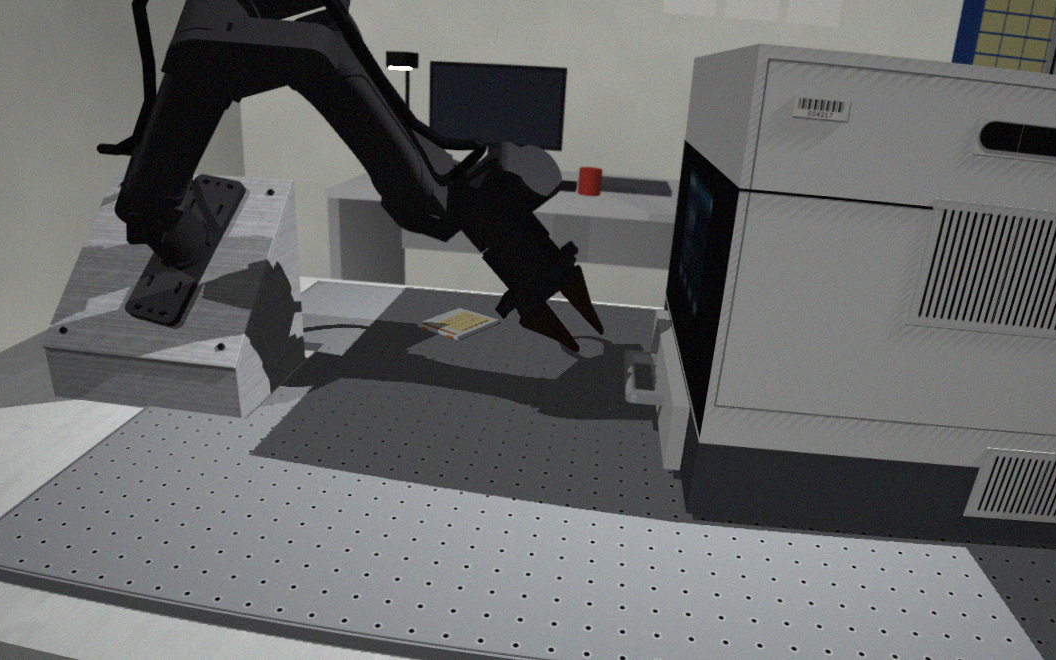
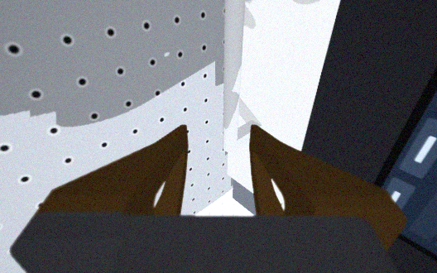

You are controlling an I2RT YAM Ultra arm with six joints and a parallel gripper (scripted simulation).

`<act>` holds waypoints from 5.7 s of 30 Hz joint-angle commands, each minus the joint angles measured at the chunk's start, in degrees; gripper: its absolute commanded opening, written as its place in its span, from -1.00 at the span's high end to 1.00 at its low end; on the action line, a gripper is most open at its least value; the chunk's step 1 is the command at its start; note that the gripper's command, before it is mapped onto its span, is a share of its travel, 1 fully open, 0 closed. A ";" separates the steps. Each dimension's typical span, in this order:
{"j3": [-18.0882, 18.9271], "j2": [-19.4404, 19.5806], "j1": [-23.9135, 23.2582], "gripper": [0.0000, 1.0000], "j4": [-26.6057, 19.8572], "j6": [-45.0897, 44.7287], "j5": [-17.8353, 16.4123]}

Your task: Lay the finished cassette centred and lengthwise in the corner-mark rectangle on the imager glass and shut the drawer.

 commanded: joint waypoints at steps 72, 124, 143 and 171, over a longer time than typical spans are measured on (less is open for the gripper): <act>15.61 11.57 -4.25 0.30 -1.77 -0.15 -4.48; 14.44 12.42 -4.31 0.30 -2.18 -0.15 -4.79; 14.34 12.38 -4.70 1.00 -2.08 -0.15 -4.92; 14.34 12.38 -4.70 1.00 -2.08 -0.15 -4.92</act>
